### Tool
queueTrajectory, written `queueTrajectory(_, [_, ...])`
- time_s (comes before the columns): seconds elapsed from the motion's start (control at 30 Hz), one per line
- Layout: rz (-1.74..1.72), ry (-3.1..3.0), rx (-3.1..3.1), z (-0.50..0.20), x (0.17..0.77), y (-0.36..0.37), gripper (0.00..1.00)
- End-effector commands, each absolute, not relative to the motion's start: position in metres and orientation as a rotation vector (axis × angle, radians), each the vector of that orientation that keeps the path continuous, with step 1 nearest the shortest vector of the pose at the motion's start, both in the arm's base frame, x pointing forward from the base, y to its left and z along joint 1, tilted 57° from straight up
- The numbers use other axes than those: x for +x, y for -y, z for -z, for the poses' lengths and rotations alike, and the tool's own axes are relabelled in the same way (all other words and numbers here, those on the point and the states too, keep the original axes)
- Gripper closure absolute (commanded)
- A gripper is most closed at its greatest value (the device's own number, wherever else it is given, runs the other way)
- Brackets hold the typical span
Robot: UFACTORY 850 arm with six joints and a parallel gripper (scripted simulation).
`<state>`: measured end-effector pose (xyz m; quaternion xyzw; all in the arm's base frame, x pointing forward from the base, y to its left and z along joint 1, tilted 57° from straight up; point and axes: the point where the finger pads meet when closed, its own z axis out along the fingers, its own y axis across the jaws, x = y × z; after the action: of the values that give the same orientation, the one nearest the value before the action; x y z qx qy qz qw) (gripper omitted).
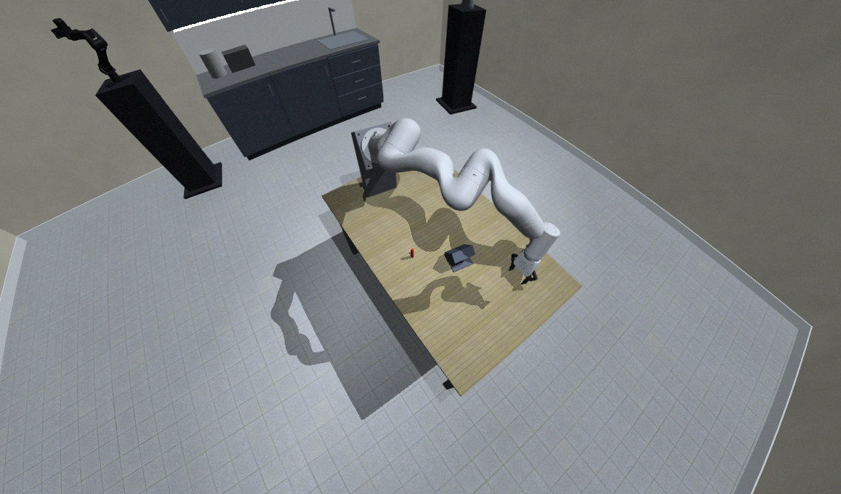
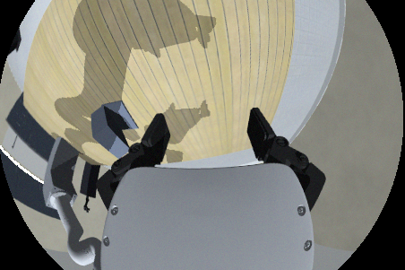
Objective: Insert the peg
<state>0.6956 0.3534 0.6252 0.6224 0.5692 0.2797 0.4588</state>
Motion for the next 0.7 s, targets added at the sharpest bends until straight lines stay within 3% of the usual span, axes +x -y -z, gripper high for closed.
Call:
queueTrajectory(0.0, [-0.659,-1.404,1.486,-0.624,0.702,-0.339,0.00])
queueTrajectory(0.67, [-0.343,-1.478,1.049,-0.587,0.740,-0.214,0.00])
